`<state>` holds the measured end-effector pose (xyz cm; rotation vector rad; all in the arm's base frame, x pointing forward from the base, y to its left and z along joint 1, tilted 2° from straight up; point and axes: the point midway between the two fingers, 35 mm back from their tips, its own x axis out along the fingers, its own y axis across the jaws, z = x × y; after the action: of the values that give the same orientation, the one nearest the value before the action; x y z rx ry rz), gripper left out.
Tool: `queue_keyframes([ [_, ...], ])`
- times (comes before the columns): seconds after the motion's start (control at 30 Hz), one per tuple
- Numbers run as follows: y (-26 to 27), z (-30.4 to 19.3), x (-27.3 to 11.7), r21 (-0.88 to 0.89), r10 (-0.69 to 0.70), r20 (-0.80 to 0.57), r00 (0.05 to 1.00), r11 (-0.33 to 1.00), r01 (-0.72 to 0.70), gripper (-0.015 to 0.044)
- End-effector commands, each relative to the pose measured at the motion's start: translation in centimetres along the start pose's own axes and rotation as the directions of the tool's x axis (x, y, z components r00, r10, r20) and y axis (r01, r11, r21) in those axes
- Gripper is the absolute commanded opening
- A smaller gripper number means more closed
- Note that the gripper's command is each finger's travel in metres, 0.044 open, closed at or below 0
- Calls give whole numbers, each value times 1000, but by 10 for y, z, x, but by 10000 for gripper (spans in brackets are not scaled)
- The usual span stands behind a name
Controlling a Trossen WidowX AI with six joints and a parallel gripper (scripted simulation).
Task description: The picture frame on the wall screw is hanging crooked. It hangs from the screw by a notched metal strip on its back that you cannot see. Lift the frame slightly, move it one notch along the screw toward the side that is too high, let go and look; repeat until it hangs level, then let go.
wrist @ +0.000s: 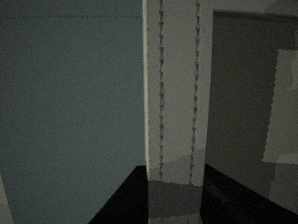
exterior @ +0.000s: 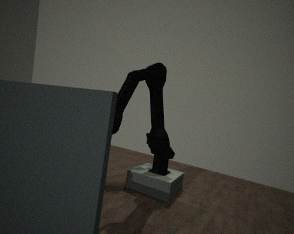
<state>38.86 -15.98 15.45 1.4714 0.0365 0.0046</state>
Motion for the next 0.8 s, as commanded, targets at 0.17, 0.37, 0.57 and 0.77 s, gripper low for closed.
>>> queue_keyframes([
  [0.17, -1, 0, 0, 52, 2, -2, 1000, 999, -2, 0],
  [0.37, -1, 0, 0, 87, 2, -2, 1000, 996, -2, 0],
  [0.57, -1, 0, 0, 62, 0, -1, 1000, 998, 0, 157],
  [0.77, -1, 0, 0, 62, 0, -1, 1000, 998, 0, 260],
])
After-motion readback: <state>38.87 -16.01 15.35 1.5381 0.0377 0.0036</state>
